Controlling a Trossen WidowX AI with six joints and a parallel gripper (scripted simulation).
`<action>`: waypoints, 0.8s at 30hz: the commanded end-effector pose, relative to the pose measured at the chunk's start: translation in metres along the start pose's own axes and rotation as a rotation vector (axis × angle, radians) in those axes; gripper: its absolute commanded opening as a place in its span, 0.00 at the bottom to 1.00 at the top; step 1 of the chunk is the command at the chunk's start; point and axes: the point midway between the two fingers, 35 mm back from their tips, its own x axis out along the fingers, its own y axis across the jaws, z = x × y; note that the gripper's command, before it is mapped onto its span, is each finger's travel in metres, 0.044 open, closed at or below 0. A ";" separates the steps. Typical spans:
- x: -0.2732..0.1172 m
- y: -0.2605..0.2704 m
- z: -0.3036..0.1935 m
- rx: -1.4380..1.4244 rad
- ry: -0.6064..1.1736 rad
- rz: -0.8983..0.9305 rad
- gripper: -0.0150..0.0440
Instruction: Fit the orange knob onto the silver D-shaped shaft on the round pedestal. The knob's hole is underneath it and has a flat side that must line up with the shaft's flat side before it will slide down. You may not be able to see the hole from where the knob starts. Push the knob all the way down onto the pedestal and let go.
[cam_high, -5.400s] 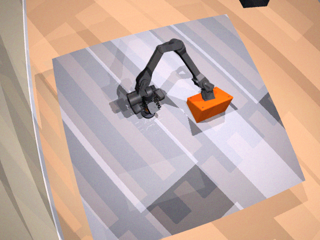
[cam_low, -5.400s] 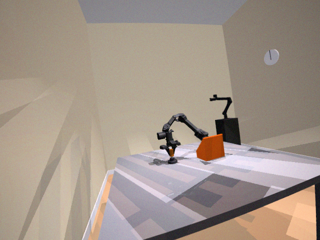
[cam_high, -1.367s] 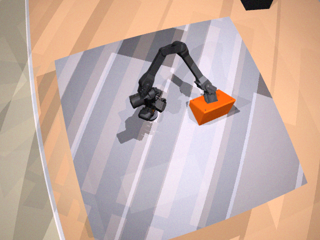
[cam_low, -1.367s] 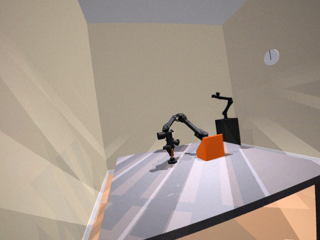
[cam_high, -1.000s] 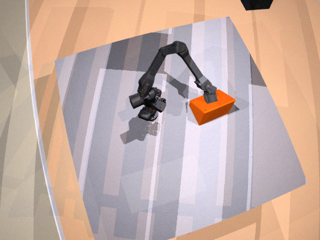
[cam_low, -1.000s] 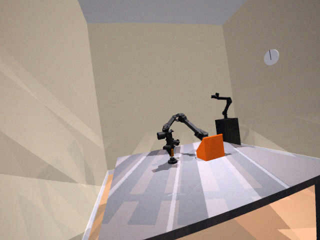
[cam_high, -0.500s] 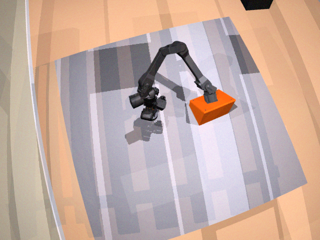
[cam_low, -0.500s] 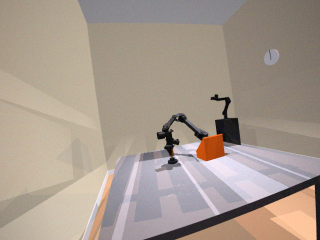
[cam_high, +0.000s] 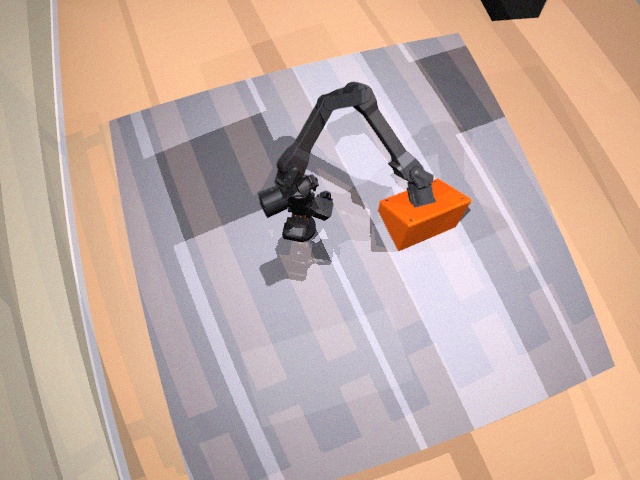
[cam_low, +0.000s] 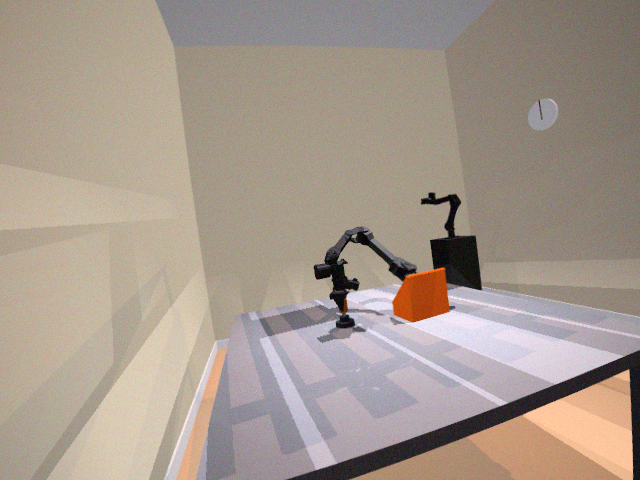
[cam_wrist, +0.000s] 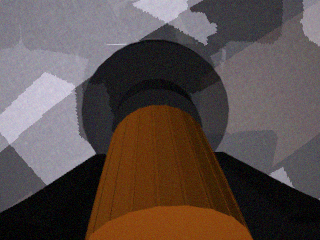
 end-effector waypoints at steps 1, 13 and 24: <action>0.001 0.000 -0.001 -0.003 0.002 0.003 0.25; -0.003 0.000 -0.001 -0.003 0.002 0.003 0.25; -0.002 0.000 -0.001 -0.205 0.002 0.003 0.25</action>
